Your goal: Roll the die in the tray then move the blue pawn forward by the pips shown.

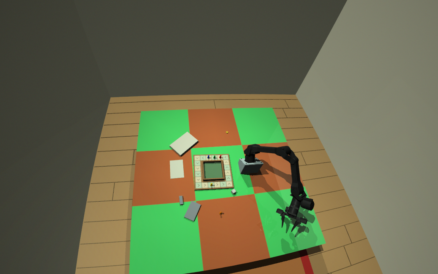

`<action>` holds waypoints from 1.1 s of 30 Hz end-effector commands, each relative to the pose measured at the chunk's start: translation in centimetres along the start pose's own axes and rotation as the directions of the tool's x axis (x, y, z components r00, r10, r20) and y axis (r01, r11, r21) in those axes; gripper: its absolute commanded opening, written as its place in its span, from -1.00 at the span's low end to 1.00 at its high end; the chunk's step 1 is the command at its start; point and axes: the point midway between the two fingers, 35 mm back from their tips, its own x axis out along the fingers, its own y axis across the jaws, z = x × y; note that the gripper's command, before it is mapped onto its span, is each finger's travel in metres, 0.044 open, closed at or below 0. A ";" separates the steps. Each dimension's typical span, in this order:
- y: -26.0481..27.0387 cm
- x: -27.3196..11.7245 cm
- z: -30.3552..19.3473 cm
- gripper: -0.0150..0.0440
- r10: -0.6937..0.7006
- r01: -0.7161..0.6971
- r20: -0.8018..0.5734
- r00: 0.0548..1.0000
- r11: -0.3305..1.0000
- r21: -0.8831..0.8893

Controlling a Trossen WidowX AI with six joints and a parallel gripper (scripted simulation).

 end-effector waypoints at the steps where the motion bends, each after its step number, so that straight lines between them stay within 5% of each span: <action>1: 6.5 1.3 -3.0 0.44 0.137 -0.167 0.100 0.986 0.889 0.426; 9: 15.6 2.0 -5.1 0.44 0.290 -0.366 0.258 0.922 0.432 0.824; 17: 24.5 1.0 -5.2 0.44 0.388 -0.386 0.439 0.810 -0.211 0.898; 26: 33.4 -2.1 -3.3 0.44 0.417 -0.098 0.648 0.638 -0.791 0.605; 33: 38.5 -6.0 -0.6 0.44 0.373 0.292 0.793 0.482 -0.921 0.256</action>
